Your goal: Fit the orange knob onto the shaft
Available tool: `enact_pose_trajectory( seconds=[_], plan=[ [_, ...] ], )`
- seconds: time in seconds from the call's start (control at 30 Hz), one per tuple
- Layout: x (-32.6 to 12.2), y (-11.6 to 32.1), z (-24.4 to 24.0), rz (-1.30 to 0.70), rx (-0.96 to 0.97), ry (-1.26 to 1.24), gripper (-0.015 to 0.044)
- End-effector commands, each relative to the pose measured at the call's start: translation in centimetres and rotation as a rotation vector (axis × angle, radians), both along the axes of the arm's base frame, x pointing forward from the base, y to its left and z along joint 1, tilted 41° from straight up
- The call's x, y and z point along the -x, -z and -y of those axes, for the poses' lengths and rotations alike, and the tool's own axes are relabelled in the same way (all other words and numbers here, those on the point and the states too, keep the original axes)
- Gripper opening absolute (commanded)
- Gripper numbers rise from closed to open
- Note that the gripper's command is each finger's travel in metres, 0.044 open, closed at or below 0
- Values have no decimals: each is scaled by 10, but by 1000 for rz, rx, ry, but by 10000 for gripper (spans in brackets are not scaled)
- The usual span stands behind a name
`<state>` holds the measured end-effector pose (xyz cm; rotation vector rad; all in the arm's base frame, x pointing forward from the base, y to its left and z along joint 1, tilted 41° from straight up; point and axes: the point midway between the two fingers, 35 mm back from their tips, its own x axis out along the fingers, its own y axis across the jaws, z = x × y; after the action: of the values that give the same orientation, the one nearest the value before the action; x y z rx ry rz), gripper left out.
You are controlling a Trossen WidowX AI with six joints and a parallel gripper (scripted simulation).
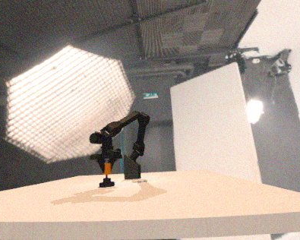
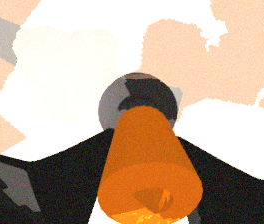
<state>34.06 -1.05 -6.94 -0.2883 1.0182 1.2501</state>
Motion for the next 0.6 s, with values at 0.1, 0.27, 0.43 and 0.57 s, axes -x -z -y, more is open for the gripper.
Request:
enact_pose_trajectory(
  seconds=[0.1, 0.27, 0.43, 0.57],
  plan=[
    [1, 2, 1, 3, -1, -2, 0],
    [3, 1, 1, 3, -1, -2, 0],
    [3, -1, 2, 3, -1, -2, 0],
    [3, -2, 3, 3, -1, -2, 0]
  ],
)
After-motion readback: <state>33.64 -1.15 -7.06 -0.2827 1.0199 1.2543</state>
